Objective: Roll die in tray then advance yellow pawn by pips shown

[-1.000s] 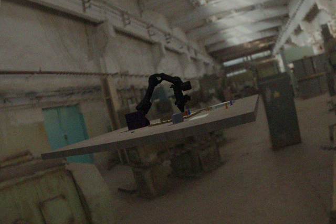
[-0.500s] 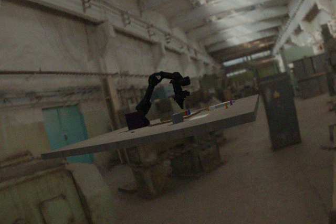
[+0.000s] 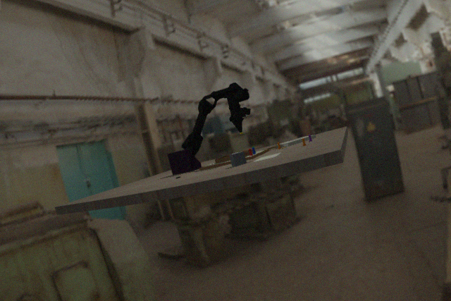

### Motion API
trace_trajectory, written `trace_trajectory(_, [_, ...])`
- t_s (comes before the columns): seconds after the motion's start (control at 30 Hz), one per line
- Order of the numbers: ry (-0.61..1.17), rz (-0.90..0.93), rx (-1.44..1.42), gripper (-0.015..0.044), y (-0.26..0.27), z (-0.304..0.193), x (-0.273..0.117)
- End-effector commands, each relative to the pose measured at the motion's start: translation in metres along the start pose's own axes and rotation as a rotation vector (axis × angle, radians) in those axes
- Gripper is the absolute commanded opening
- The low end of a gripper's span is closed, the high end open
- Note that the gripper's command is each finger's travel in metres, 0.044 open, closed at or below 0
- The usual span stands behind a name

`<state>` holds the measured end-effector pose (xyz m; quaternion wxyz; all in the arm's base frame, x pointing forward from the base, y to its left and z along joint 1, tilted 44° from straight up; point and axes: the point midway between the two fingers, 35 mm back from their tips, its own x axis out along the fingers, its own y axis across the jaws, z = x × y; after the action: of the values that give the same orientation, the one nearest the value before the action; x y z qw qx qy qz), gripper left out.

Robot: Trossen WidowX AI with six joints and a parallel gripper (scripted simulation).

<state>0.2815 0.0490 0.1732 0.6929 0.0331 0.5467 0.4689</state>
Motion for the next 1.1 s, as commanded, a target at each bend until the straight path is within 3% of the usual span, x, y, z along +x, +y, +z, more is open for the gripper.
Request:
trace_trajectory(0.0, [-0.003, -0.004, -0.007, 0.0, 0.001, 0.0, -0.013])
trace_trajectory(1.07, [-0.002, -0.001, -0.005, 0.0, 0.043, -0.064, 0.053])
